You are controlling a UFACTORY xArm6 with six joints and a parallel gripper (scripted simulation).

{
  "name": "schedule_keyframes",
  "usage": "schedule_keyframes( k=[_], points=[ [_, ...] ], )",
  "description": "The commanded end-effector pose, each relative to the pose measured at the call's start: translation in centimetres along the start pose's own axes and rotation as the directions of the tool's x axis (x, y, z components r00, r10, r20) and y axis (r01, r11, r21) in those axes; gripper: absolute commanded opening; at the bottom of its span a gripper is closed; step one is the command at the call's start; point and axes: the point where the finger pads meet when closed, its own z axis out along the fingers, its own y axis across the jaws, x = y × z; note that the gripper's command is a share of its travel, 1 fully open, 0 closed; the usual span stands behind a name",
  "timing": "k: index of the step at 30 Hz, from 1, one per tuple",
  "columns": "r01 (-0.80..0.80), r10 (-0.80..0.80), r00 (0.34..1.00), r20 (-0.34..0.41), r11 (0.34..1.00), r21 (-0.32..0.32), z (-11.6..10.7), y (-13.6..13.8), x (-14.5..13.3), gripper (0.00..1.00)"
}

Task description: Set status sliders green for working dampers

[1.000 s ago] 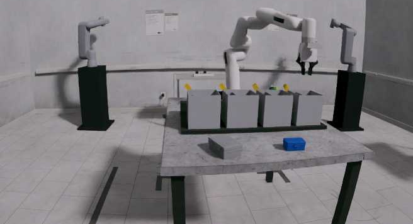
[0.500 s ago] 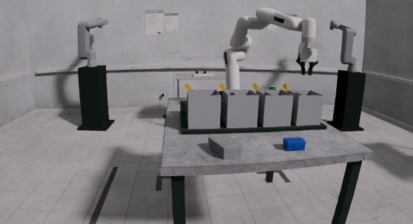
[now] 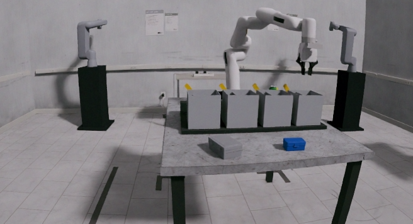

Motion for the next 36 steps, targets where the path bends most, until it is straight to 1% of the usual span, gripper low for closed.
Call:
schedule_keyframes(
  k=[1,2,36],
  points=[
    [0.0,0.0,1.0,-0.005,1.0,0.003,-0.27,-0.04,0.08,0.39],
    [0.0,0.0,1.0,-0.005,1.0,0.003,-0.27,-0.04,0.08,0.0],
    [0.0,0.0,1.0,-0.005,1.0,0.003,-0.27,-0.04,0.08,0.0]
  ],
)
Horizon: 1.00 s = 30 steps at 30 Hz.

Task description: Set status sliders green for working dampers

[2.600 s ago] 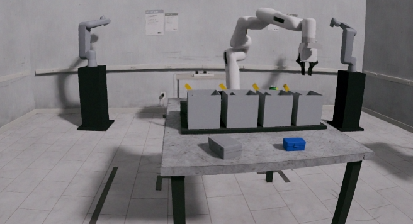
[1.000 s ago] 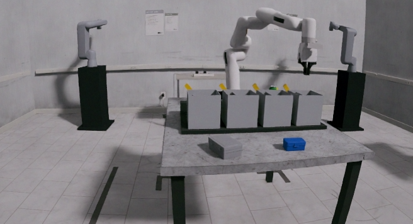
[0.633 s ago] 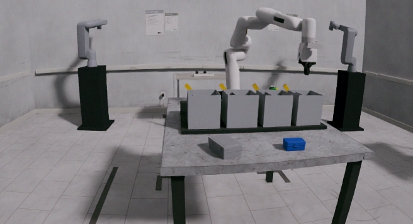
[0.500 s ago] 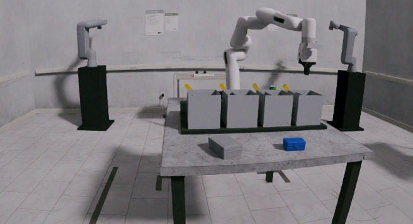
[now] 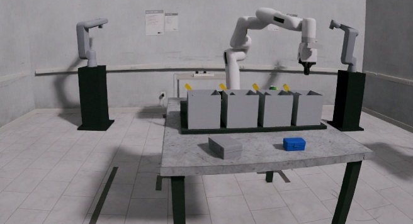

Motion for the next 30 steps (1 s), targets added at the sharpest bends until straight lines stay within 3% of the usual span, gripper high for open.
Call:
schedule_keyframes(
  k=[1,11,26,28,30],
  points=[
    [0.003,-0.003,1.0,-0.005,1.0,0.003,-0.27,-0.04,0.08,0.0],
    [0.216,-0.216,0.976,-0.005,0.976,0.002,-0.27,-0.05,0.08,0.0],
    [0.627,-0.627,0.779,-0.006,0.779,-0.001,-0.27,-0.07,0.07,0.0],
    [0.627,-0.627,0.779,-0.006,0.779,-0.001,-0.27,-0.07,0.07,0.0],
    [0.705,-0.705,0.709,-0.005,0.709,-0.002,-0.27,-0.07,0.06,0.0]
  ],
)
